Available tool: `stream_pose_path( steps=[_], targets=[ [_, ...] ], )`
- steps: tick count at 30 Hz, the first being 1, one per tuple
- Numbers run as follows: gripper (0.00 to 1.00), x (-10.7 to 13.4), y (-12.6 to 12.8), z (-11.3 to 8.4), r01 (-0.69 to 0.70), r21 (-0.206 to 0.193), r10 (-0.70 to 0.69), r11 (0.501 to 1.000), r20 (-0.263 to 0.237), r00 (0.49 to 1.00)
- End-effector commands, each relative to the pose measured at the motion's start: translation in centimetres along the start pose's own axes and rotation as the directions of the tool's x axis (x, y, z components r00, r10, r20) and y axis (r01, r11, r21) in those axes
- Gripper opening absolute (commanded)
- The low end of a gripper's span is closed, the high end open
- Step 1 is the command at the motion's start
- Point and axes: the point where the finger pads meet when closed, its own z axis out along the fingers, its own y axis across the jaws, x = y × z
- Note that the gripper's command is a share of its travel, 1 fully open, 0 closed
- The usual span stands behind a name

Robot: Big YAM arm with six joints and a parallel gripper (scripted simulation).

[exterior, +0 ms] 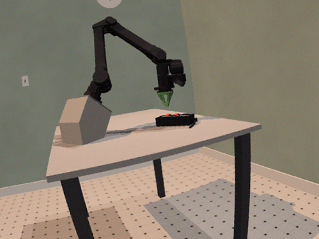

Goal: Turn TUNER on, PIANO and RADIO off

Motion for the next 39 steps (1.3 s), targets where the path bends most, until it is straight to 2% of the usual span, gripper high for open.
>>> stream_pose_path(
  steps=[1,2,5,16,18,19,24,27,31,35,36,39],
  targets=[
    [0.00,-0.6,0.7,0.0,0.000,-0.009,0.000,1.000,0.018,1.000],
    [0.00,-1.2,1.1,-1.0,0.006,-0.024,-0.005,1.000,0.051,0.999],
    [0.00,-0.3,0.4,0.7,-0.004,-0.006,0.004,1.000,0.011,1.000],
    [0.00,-0.4,0.6,2.1,-0.003,-0.008,0.003,1.000,0.015,1.000],
    [0.00,-0.4,0.6,2.1,-0.003,-0.008,0.003,1.000,0.015,1.000],
    [0.00,-1.2,0.3,1.4,-0.015,-0.015,0.015,1.000,0.042,0.999],
    [0.00,-0.2,0.4,2.8,-0.004,-0.006,0.004,1.000,0.011,1.000],
    [0.00,-1.0,0.8,2.3,-0.003,-0.016,0.004,1.000,0.034,0.999],
    [0.00,-0.4,0.5,3.1,-0.005,-0.008,0.005,1.000,0.015,1.000],
    [0.00,-0.6,0.5,2.9,-0.007,-0.010,0.007,1.000,0.022,1.000],
    [0.00,-1.0,1.1,2.3,0.004,-0.023,-0.003,1.000,0.042,0.999],
    [0.00,-0.9,1.0,2.4,0.004,-0.021,-0.003,1.000,0.038,0.999]
  ],
)
